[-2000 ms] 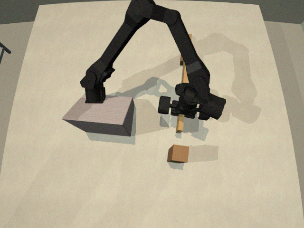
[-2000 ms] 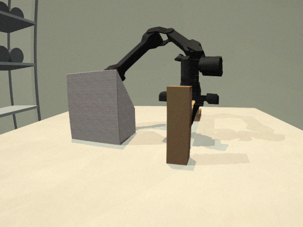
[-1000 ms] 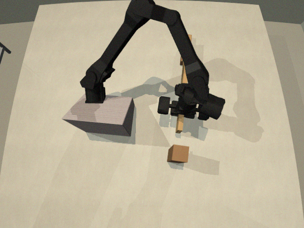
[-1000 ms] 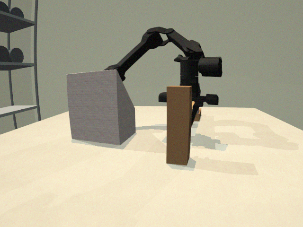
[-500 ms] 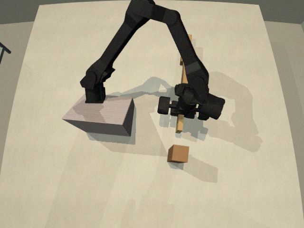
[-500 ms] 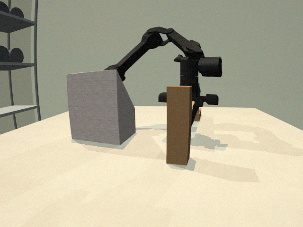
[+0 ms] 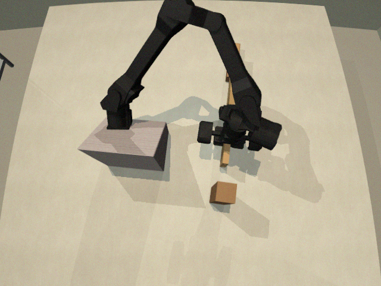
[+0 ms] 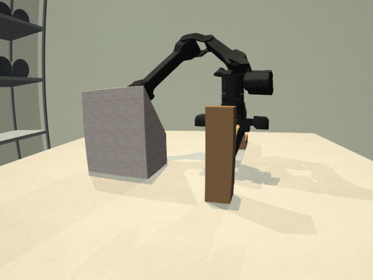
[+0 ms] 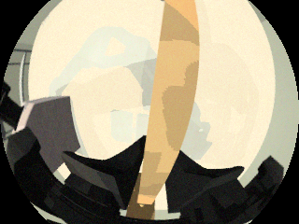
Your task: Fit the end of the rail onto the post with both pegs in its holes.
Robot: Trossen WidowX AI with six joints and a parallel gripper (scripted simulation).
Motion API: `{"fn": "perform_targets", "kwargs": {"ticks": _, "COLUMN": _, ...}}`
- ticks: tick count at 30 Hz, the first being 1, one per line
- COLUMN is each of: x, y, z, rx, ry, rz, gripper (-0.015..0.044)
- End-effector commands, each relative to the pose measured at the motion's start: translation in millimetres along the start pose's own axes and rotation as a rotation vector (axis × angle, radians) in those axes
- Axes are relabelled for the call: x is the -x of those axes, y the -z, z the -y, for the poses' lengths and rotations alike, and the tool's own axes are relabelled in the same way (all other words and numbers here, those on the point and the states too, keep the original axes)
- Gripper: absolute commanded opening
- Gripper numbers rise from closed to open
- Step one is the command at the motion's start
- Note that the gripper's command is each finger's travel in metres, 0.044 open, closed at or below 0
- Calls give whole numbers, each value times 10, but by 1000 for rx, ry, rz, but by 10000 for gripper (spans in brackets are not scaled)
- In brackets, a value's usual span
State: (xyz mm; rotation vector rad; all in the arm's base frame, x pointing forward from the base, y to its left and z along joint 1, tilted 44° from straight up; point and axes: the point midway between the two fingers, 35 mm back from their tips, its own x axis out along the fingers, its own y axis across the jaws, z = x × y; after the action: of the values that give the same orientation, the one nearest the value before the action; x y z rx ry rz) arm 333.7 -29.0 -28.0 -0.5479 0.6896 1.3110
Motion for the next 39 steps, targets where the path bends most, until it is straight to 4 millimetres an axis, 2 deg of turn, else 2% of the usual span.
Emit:
{"fn": "perform_targets", "kwargs": {"ticks": 1, "x": 19, "y": 3, "z": 8, "rx": -3, "ry": 9, "rz": 2, "gripper": 0}}
{"fn": "perform_targets", "kwargs": {"ticks": 39, "x": 17, "y": -30, "z": 12, "rx": -3, "ry": 9, "rz": 2, "gripper": 0}}
